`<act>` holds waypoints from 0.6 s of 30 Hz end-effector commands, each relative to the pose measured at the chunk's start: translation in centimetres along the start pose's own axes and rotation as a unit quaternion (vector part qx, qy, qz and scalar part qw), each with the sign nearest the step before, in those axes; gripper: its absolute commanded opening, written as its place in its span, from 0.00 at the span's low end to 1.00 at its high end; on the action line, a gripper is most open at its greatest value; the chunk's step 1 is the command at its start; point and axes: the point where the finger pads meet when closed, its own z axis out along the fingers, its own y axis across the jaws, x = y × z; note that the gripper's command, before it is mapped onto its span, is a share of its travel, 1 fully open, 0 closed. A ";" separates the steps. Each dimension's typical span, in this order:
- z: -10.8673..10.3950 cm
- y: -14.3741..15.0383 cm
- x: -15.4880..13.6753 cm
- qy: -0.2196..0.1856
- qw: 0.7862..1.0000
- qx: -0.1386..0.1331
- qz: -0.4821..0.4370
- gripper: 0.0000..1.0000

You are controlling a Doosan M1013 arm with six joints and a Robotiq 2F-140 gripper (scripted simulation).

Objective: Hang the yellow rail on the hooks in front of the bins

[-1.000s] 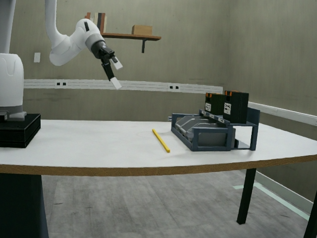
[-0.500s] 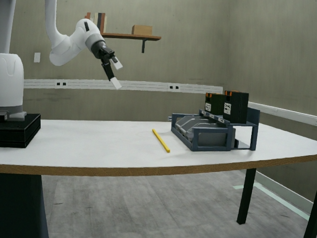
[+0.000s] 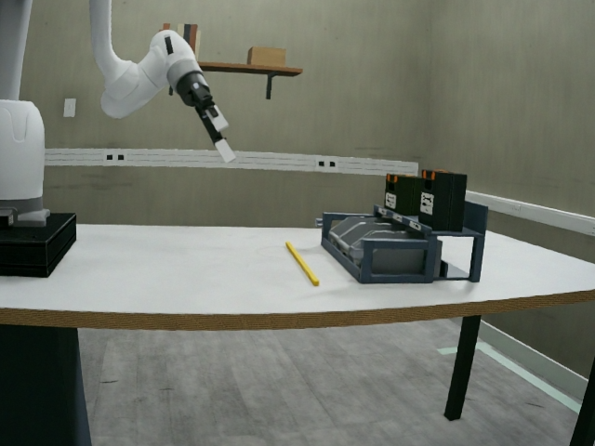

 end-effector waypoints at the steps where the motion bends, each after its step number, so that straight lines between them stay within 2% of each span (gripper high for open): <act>1: 0.1 0.0 0.1 0.005 1.000 0.002 0.008 1.00; 4: 0.1 0.0 0.1 0.005 1.000 0.002 0.008 1.00; 9: 0.0 -0.3 -0.8 0.028 0.995 0.003 0.099 1.00; 18: 0.0 -0.3 -0.8 0.028 0.995 0.003 0.099 1.00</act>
